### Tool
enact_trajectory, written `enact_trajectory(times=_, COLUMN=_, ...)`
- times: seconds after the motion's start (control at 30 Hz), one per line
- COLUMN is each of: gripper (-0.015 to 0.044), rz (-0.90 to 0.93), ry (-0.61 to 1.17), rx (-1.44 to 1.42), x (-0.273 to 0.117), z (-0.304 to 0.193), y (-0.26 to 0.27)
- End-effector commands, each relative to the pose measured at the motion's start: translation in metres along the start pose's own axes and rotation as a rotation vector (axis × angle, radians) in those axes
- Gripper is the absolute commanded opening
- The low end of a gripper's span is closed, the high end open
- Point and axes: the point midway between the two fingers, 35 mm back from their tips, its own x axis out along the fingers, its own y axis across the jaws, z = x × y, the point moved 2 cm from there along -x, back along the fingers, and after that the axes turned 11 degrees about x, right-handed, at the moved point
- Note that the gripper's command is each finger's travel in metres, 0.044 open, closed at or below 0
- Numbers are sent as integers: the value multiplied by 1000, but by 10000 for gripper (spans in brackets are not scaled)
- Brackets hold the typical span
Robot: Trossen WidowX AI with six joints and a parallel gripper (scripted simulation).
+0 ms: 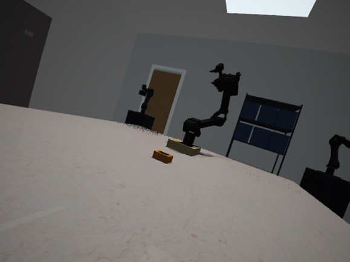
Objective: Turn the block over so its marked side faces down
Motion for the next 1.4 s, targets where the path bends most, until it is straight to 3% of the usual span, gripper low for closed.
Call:
enact_trajectory(times=0.0, gripper=426, rz=0, ry=2, rx=-5, x=0, z=0, y=-1)
enact_trajectory(times=0.37, gripper=440, rz=-30, ry=138, rx=-320, x=3, z=4, y=-54)
enact_trajectory(times=0.57, gripper=440, rz=-87, ry=276, rx=-656, x=0, z=27, y=-126)
enact_trajectory(times=0.8, gripper=440, rz=-198, ry=443, rx=-1115, x=-11, z=77, y=-215)
enact_trajectory(times=0.97, gripper=440, rz=-264, ry=511, rx=-1306, x=-17, z=107, y=-249)
enact_trajectory(times=1.37, gripper=440, rz=-626, ry=788, rx=-1802, x=-56, z=240, y=-344)
